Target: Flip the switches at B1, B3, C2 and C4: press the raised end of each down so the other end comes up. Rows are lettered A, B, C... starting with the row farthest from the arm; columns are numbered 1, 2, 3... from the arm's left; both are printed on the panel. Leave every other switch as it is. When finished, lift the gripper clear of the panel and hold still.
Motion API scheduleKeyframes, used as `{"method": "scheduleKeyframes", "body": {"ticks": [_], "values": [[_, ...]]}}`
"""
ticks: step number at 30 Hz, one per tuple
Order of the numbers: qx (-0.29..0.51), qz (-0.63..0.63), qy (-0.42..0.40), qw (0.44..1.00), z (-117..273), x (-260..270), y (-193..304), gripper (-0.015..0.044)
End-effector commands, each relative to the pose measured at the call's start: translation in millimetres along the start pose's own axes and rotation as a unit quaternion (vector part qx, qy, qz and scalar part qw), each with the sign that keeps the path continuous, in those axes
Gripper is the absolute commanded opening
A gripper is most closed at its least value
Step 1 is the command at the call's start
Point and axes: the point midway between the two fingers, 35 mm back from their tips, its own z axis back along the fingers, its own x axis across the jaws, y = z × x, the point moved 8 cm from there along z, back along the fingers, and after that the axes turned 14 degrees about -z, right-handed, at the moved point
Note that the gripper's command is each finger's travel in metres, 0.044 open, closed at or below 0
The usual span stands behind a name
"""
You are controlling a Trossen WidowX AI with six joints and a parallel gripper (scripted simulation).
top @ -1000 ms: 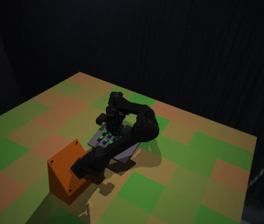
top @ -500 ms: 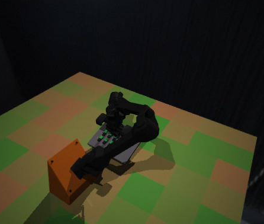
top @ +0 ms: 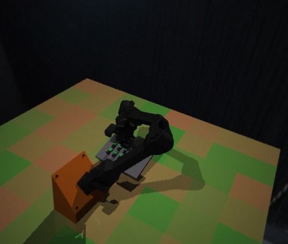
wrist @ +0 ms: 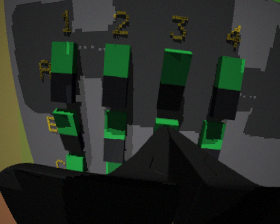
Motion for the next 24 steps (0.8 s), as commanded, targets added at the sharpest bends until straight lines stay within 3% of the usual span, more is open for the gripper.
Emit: {"method": "scheduleKeyframes", "body": {"ticks": [1,20,24], "values": [[-0.001,0.002,0.001,1.0,-0.9,0.0,0.2,0.0],[-0.001,0.002,0.001,1.0,-3.5,0.0,0.2,0.0],[-0.007,0.002,-0.003,1.0,37.2,1.4,1.9,0.0]]}}
